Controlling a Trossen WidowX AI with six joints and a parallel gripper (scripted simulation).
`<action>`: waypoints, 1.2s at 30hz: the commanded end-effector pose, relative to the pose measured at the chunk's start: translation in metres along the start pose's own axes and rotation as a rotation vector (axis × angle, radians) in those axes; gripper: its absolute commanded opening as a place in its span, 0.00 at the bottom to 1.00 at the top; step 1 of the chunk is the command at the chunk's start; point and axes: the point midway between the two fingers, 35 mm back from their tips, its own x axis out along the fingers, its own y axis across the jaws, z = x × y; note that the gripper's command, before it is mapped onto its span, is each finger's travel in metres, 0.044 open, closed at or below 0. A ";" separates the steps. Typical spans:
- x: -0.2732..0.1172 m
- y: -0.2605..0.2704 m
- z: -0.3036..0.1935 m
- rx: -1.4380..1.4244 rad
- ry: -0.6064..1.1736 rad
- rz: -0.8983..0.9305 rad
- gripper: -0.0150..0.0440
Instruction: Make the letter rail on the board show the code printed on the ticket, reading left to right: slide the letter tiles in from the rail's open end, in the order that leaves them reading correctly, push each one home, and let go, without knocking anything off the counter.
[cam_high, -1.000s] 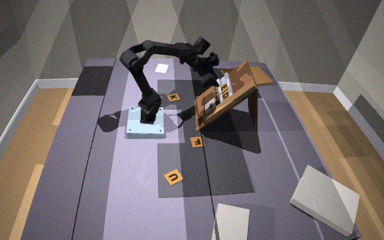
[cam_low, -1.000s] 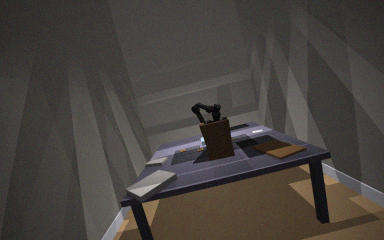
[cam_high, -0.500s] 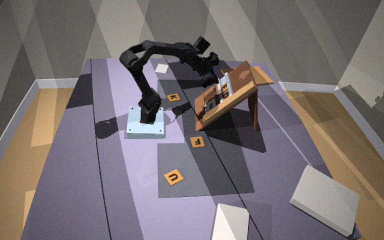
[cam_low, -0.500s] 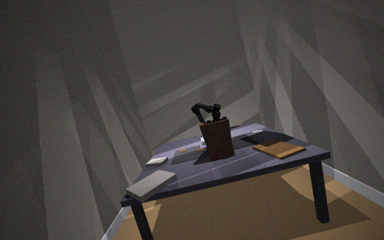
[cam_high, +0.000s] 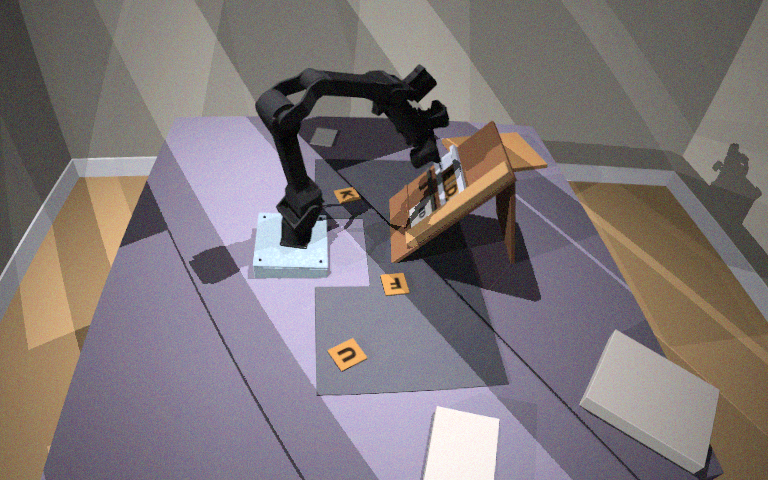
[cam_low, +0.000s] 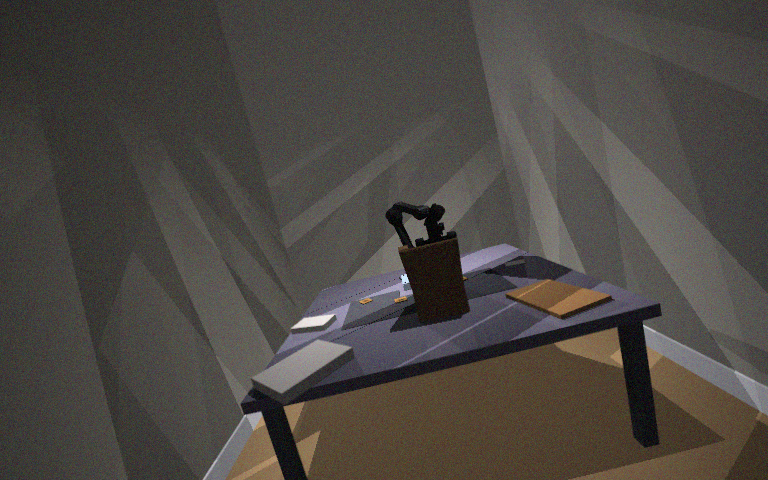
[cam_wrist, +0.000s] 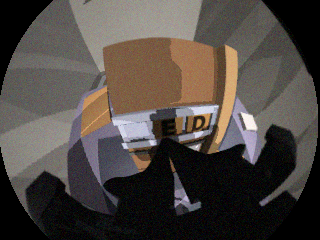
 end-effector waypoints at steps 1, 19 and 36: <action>0.004 0.007 0.007 -0.001 0.117 0.005 0.25; 0.010 0.020 0.018 0.039 0.528 0.005 0.25; 0.019 0.020 0.019 0.039 0.527 0.005 0.25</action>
